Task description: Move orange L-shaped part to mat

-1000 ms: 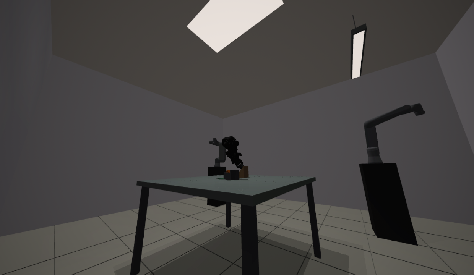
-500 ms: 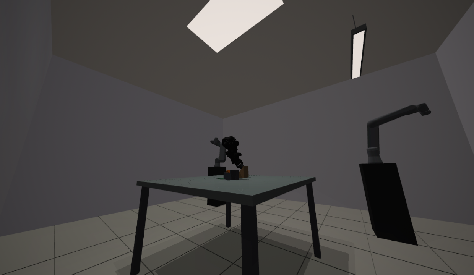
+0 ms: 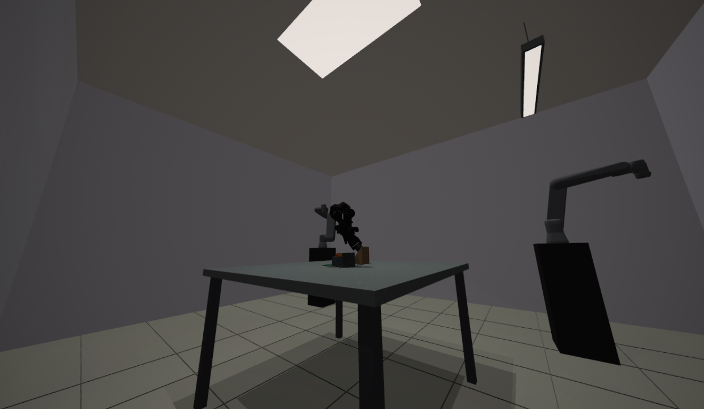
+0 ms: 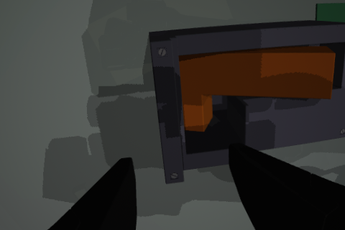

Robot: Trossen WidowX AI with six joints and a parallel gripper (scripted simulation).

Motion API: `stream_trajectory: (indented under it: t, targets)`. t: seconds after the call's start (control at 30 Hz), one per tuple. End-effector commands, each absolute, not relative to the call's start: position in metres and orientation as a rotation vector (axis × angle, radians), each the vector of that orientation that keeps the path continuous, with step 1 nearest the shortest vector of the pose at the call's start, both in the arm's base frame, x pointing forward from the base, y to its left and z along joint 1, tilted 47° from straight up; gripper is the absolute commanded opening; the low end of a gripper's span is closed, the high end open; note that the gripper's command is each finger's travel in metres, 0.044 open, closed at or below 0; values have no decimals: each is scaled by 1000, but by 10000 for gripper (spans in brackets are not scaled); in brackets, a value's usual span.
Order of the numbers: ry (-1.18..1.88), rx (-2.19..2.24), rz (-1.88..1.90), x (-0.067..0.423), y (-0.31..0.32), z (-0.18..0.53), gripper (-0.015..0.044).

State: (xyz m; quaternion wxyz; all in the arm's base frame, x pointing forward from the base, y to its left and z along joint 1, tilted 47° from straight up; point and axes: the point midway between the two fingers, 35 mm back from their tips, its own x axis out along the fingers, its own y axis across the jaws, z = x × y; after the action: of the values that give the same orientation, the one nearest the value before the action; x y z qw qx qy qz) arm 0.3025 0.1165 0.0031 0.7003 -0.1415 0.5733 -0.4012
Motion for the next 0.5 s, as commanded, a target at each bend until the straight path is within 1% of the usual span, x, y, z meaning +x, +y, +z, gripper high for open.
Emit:
stream_trajectory:
  t: [0.0,0.17,0.37,0.47]
  targets:
    - [1276,-315,-891,303,117,3,180]
    - [1279,-315,-896,304,106,-7,180]
    - [1284,-315,-909,301,63,-45,180]
    - [1285,-315,-910,301,61,-46,180]
